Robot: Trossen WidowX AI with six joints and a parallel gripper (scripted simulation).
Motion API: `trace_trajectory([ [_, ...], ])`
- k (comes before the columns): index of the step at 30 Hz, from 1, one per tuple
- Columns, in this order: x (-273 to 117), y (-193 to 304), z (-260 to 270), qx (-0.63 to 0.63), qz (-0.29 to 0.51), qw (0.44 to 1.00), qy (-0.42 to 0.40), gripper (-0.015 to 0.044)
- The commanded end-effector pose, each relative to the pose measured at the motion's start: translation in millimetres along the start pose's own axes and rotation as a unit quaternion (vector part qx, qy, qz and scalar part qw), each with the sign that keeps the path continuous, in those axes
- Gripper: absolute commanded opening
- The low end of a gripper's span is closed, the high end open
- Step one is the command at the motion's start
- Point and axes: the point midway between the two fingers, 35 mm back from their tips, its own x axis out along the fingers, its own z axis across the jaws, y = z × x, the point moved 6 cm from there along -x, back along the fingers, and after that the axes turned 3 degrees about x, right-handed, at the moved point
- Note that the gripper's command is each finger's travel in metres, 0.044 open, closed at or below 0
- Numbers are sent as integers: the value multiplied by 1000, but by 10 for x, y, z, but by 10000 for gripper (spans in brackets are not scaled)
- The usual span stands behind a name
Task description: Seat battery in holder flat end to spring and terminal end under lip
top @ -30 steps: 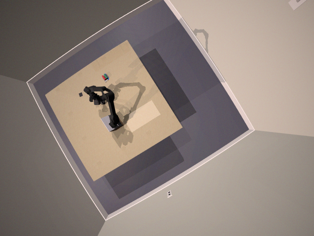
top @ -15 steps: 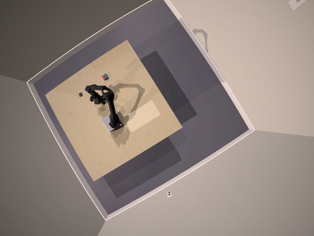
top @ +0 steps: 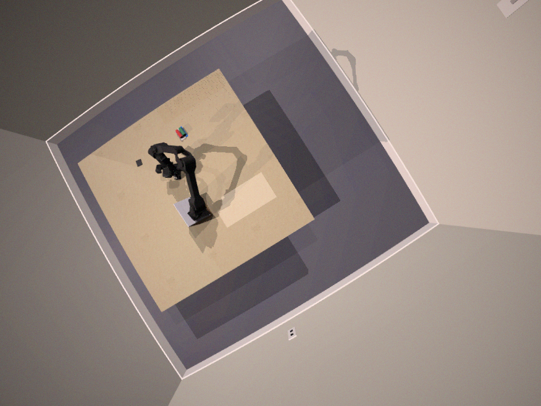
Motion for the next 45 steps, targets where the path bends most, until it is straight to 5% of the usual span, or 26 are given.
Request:
trace_trajectory([
  [1, 14, 31, -1, -1, -15, 1000, 0, 78],
  [45, 7, 284, -10, 0, -56, 998, -6, 78],
])
